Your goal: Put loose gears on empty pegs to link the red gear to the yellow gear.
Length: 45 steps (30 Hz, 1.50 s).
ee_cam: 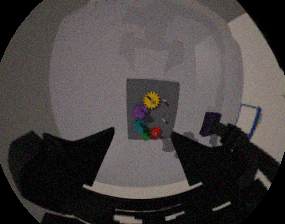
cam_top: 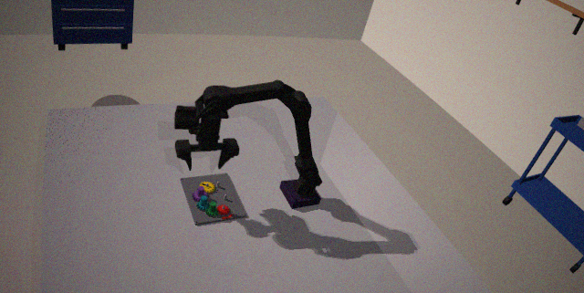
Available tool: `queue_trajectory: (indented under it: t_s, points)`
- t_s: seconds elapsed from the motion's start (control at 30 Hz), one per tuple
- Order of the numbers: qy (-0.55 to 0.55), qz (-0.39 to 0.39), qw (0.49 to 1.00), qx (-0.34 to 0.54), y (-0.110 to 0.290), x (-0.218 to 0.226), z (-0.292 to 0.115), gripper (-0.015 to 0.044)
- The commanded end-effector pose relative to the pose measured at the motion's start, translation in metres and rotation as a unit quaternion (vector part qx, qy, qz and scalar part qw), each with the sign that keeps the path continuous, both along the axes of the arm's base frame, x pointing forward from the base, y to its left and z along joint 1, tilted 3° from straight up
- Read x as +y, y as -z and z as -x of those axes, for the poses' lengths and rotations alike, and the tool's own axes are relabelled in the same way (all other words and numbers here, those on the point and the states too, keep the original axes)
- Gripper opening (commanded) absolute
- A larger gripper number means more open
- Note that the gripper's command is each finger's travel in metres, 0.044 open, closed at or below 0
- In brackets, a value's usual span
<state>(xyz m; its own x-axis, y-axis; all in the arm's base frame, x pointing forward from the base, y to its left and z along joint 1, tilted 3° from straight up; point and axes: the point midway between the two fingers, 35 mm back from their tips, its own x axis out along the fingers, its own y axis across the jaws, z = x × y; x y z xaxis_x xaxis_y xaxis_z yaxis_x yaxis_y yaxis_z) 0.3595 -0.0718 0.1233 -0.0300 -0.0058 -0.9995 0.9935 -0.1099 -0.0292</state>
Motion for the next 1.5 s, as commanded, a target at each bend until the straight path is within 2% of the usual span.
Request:
queue_trajectory:
  t_s: [0.0,0.33,0.4,0.67,0.87,1.07,1.47]
  points:
    - [0.000,0.000,1.000,0.001,0.000,0.000,0.000,0.0440]
    - [0.000,0.000,1.000,0.001,0.000,0.000,0.000,0.0440]
    - [0.000,0.000,1.000,0.000,-0.002,0.012,-0.001,0.0440]
    - [-0.008,-0.003,1.000,-0.002,-0.020,0.151,0.022,0.0440]
    - [-0.017,-0.004,1.000,-0.001,-0.031,0.233,0.068,0.0440]
    - [-0.001,-0.012,1.000,0.005,-0.045,0.299,0.133,0.0440]
    - [0.000,-0.012,1.000,0.006,-0.046,0.305,0.141,0.0440]
